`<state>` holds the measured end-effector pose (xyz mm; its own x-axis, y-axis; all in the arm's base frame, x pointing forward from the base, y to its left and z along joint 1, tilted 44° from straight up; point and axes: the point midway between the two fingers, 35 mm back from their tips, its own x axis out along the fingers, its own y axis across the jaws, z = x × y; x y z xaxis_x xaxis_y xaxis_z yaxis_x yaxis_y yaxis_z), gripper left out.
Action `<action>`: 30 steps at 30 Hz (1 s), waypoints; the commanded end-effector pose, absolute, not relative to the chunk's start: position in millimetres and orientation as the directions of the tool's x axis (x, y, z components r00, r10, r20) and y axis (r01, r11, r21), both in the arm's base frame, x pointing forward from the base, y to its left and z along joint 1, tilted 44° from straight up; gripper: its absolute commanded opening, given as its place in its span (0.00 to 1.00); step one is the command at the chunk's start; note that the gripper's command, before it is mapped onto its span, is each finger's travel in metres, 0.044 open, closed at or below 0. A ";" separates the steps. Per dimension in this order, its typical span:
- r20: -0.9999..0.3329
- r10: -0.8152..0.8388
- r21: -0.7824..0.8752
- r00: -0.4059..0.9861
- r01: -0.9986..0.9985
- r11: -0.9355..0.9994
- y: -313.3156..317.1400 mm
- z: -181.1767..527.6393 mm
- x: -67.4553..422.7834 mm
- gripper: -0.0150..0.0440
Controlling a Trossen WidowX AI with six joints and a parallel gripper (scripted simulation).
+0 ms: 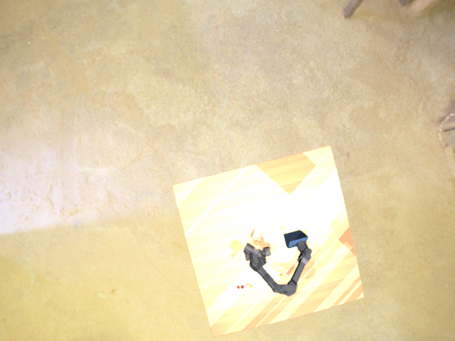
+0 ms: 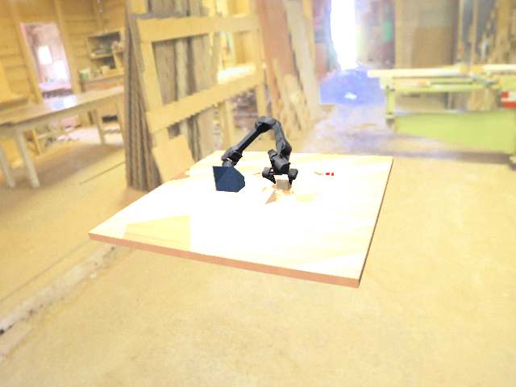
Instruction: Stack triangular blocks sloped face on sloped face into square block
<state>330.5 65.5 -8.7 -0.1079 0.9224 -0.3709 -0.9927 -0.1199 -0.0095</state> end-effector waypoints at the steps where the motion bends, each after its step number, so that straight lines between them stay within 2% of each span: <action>1: -0.366 0.924 -0.009 -0.109 -0.993 -0.121 72.6 -10.1 328.6 1.00; 16: -0.356 0.928 -0.018 -0.115 -0.991 -0.129 92.9 -15.9 323.0 1.00; 21: -0.356 0.928 -0.018 -0.115 -0.991 -0.129 92.9 -15.9 323.0 0.78; 29: -0.356 0.928 -0.018 -0.115 -0.991 -0.129 92.9 -15.9 323.0 0.69; 30: -0.356 0.928 -0.018 -0.115 -0.991 -0.129 92.9 -15.9 323.0 0.64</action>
<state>322.9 92.4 -16.2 -0.1158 0.9268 -0.3572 -0.9912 -0.1313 -0.0193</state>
